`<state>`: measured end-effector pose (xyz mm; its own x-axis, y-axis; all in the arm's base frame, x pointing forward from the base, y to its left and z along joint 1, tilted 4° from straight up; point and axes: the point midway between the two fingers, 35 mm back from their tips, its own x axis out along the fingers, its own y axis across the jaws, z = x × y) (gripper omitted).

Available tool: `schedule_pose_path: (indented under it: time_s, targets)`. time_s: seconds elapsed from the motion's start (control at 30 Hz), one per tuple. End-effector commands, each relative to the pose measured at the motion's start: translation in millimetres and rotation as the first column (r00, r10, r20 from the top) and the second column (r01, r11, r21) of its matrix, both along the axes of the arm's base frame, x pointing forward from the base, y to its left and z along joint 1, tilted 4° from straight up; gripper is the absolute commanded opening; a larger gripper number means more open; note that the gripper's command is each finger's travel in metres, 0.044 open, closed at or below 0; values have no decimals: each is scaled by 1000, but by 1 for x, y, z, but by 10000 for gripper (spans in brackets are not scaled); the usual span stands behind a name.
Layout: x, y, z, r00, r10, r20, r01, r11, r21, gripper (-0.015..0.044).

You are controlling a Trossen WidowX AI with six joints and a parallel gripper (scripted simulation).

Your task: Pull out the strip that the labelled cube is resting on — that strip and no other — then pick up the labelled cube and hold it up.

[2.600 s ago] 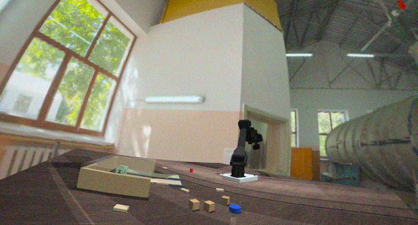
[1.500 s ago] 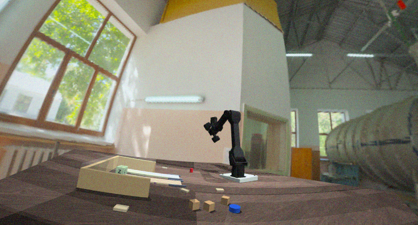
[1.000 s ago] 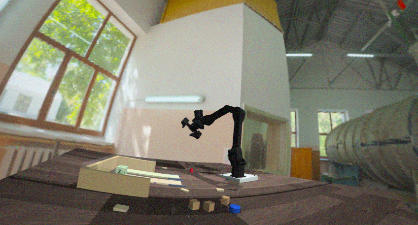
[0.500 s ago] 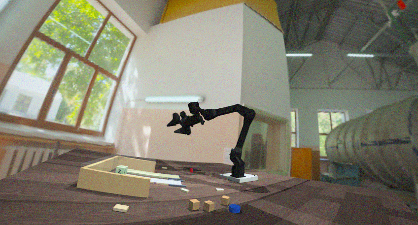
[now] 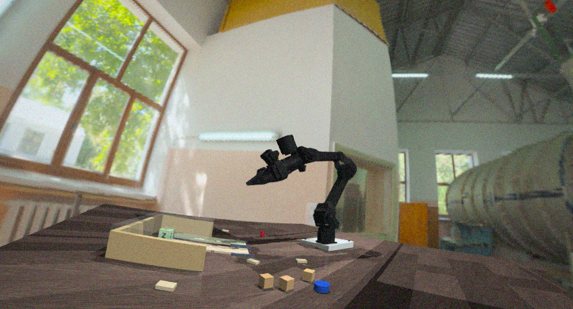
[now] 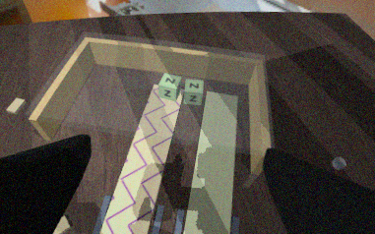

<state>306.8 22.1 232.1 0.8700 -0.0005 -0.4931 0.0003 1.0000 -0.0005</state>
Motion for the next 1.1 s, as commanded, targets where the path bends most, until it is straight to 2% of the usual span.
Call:
schedule_pose_path:
  time_s: [0.0, 0.43, 0.6, 0.93, 1.07]
  targets:
    - [-16, 26, -11, 992, 123, -32, -125, 991, -50, 400]
    - [-16, 26, -11, 992, 123, -32, -125, 991, -50, 400]
    - [-6, 29, -17, 985, 115, -127, -119, 992, -32, 269]
    - [36, 42, -62, 833, 22, -552, -6, 1000, 31, 6]
    - [47, 47, -86, 718, -37, -695, 71, 997, 21, 0]
